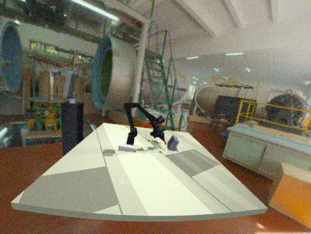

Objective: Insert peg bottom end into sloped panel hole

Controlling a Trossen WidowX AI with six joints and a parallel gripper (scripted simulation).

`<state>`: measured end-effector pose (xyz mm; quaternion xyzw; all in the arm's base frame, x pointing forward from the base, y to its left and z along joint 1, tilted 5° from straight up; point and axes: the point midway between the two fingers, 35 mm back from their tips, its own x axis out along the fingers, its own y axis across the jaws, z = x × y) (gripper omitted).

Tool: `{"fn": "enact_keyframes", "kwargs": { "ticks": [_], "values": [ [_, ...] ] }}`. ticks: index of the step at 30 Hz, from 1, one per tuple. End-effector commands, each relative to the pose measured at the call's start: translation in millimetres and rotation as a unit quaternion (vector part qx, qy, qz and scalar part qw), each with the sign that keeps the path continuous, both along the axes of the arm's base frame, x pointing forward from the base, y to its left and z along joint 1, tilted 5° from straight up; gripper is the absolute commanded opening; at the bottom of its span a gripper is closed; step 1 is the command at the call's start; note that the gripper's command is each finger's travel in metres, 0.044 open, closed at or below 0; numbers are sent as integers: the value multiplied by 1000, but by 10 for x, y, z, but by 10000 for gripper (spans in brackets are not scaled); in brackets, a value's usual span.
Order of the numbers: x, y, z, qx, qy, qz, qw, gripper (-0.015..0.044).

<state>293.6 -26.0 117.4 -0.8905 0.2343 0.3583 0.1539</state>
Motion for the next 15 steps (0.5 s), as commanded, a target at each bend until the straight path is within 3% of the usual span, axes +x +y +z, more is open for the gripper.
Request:
{"fn": "enact_keyframes", "kwargs": {
  "ticks": [1, 15],
  "values": [
    [-4, 36, 2, -1, -13, -1, 1000, 0],
    [-19, 169, 10, 2, -56, 3, 998, 0]
  ]
}}
